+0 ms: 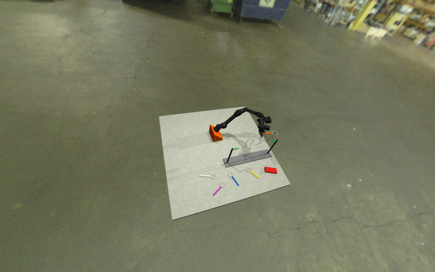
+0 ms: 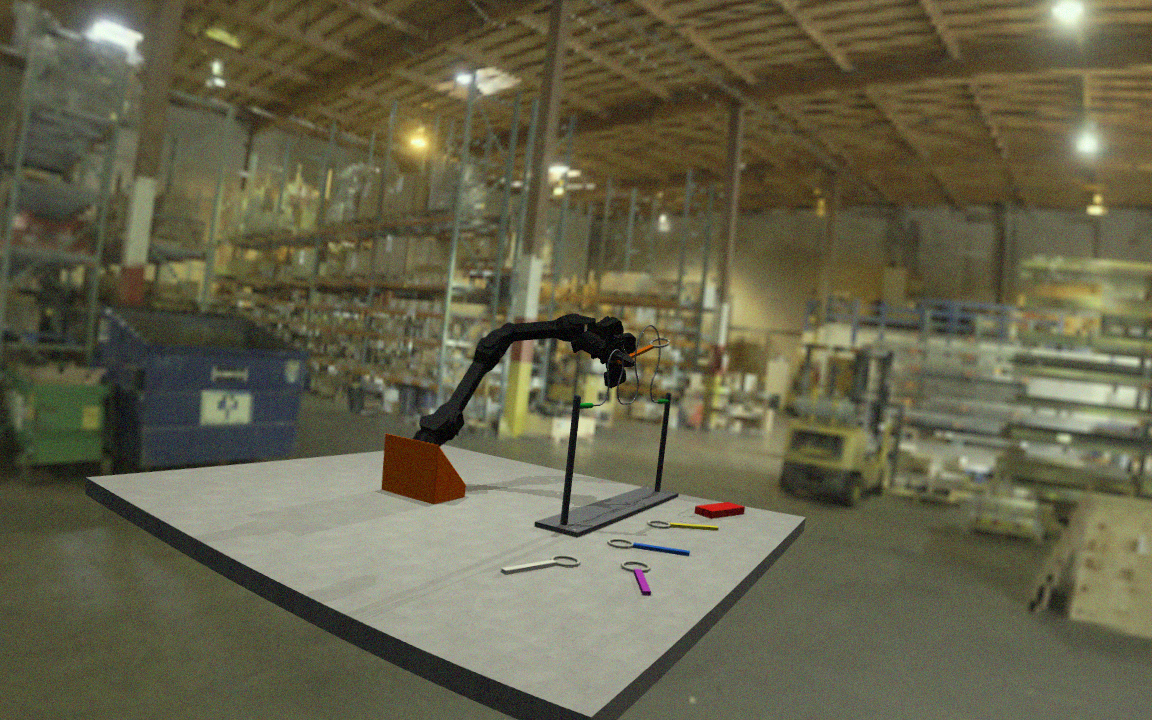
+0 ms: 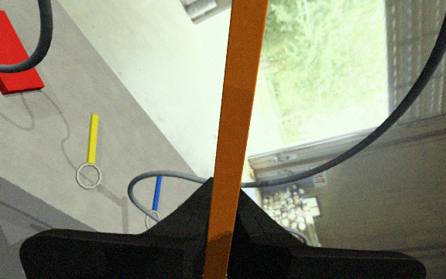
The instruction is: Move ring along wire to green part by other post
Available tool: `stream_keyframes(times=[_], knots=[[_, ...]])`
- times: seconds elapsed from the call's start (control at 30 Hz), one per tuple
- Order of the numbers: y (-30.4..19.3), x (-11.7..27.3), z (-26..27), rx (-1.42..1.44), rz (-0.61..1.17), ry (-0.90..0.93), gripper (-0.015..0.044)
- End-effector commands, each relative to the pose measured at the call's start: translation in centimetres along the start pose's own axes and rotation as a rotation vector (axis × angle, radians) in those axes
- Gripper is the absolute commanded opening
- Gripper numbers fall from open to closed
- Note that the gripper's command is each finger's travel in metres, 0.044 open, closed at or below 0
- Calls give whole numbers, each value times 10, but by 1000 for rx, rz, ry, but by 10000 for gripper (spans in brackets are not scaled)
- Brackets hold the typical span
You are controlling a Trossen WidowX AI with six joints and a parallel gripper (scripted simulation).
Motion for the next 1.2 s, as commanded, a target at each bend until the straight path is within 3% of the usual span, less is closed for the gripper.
stream_keyframes(times=[0.0, 1.17], knots=[[0, 0, 0, -51, 4, 29, -150], [-2, -1, 5, -445, 20, 240, -150]])
Point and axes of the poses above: the point midway between the two fingers, 35 mm back from their tips, its own x axis back along the fingers, its own z axis across the jaws, y = z × x, the point moved 6 cm from there along x, back along the fingers, and after that the axes turned 12 degrees about -x, right-handed, at the moved point
